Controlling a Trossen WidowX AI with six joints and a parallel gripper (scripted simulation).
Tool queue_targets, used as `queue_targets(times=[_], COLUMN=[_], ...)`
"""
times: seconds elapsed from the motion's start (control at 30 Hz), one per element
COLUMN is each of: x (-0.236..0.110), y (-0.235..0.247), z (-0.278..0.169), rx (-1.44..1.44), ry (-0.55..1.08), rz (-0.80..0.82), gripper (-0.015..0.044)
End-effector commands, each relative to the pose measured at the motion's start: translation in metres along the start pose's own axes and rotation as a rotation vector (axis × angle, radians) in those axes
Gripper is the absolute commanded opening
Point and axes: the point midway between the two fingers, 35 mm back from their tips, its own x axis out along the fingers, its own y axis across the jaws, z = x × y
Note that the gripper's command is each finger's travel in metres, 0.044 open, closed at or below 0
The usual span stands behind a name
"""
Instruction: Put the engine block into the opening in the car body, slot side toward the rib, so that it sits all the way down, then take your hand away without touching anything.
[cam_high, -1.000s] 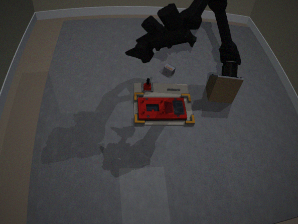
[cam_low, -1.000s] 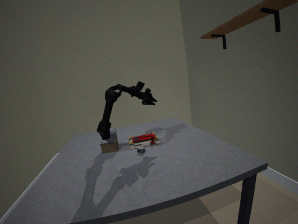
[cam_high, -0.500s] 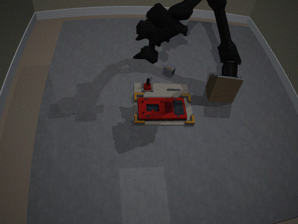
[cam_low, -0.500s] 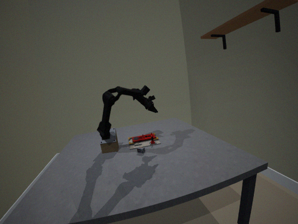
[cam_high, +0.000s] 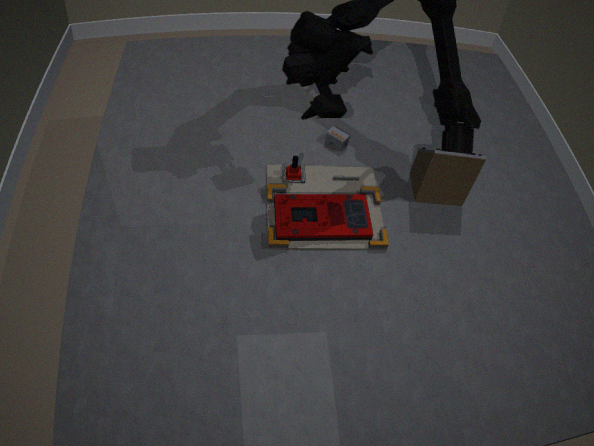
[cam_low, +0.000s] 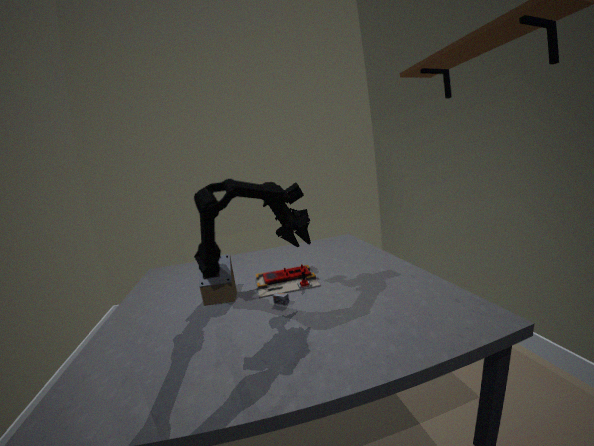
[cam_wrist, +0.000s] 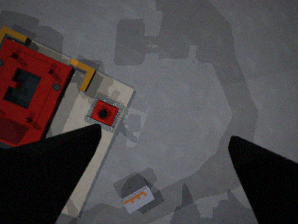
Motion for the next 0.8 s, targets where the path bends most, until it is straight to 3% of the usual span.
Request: queue_targets(times=[0.0,0.5,0.7,0.77], x=[0.005,0.010,0.012,0.032], y=[-0.003,-0.010,-0.010,-0.004], z=[-0.023,-0.129,-0.138,-0.143], rx=[-0.083,-0.441,-0.472,-0.471], ry=[0.049,0.255,0.271,0.269], rz=[0.053,0.339,0.373,0.374], gripper=[0.0440,0.0440,0.0440,0.0440])
